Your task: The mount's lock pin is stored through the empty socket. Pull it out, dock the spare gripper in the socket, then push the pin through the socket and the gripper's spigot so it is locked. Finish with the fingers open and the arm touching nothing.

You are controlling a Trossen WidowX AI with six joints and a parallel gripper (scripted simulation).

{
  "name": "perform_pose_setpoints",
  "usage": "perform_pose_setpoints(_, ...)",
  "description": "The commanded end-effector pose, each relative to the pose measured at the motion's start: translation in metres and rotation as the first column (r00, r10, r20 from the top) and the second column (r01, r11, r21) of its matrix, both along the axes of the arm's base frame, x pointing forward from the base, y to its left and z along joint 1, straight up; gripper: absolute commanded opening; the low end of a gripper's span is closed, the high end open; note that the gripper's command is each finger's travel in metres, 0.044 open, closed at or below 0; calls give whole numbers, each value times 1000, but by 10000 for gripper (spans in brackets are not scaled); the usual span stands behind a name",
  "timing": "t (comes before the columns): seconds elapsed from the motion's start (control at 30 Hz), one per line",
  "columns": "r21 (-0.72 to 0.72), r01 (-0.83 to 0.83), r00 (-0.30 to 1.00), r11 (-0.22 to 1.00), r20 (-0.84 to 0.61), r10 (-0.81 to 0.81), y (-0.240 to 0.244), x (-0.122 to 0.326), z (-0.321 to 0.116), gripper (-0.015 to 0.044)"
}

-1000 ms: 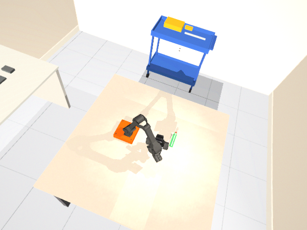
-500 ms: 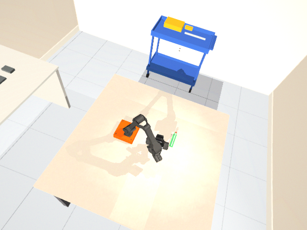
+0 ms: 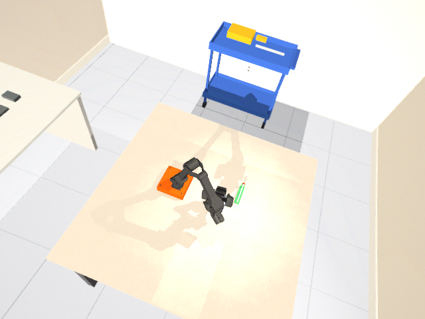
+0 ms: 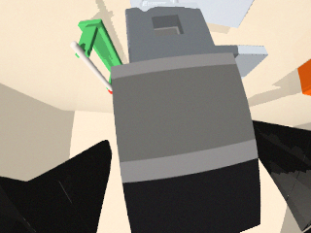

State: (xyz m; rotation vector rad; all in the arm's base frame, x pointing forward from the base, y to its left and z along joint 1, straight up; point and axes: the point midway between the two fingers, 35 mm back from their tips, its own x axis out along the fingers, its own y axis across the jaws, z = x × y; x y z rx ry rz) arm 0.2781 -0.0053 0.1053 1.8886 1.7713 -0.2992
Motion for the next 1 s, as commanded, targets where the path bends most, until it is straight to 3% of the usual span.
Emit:
perform_pose_setpoints(0.0,-2,-1,1000,1000,3,1,0,-2,9,440)
perform_pose_setpoints(0.97,-18,60,998,998,-6,-60,7,-20,69,440)
